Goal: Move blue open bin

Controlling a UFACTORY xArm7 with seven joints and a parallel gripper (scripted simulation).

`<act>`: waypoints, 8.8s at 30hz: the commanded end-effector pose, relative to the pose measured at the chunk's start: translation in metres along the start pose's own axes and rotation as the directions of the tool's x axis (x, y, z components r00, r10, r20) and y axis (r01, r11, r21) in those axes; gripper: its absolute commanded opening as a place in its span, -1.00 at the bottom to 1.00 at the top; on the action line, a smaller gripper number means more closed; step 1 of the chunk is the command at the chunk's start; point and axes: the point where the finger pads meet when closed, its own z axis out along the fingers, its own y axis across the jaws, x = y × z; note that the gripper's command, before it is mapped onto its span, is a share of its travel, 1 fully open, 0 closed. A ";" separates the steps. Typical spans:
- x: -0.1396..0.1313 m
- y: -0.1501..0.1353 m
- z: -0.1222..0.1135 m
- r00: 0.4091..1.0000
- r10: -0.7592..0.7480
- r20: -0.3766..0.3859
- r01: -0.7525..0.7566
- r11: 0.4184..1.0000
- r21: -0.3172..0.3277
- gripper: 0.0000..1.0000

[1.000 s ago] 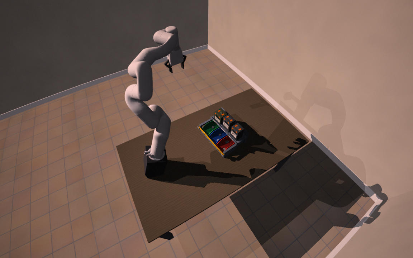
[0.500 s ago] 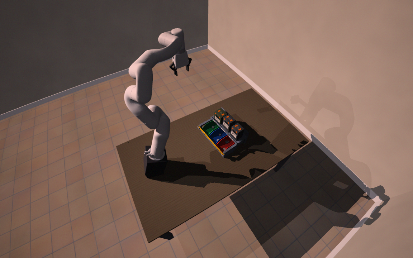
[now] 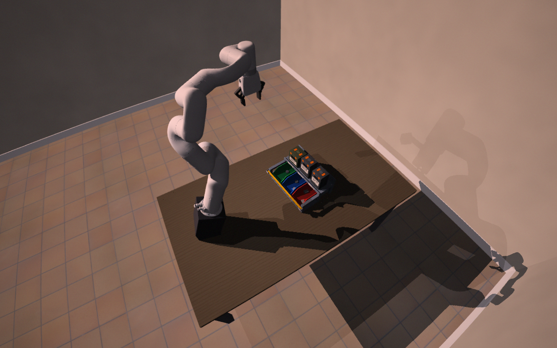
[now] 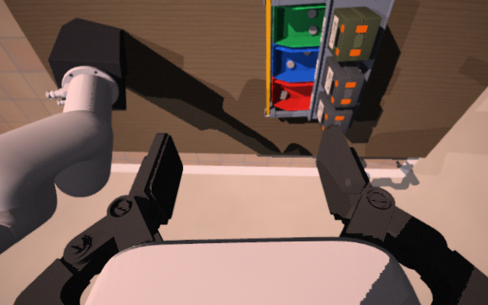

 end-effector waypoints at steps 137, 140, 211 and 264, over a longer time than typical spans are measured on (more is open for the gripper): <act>-0.230 0.056 -0.003 1.000 -0.007 0.001 0.007 1.000 -0.009 1.00; -0.230 0.056 -0.003 1.000 -0.007 0.001 0.007 1.000 -0.009 1.00; -0.229 0.058 0.146 1.000 -0.007 0.001 0.007 1.000 -0.009 1.00; -0.228 0.059 0.295 1.000 -0.007 0.001 0.007 1.000 -0.009 1.00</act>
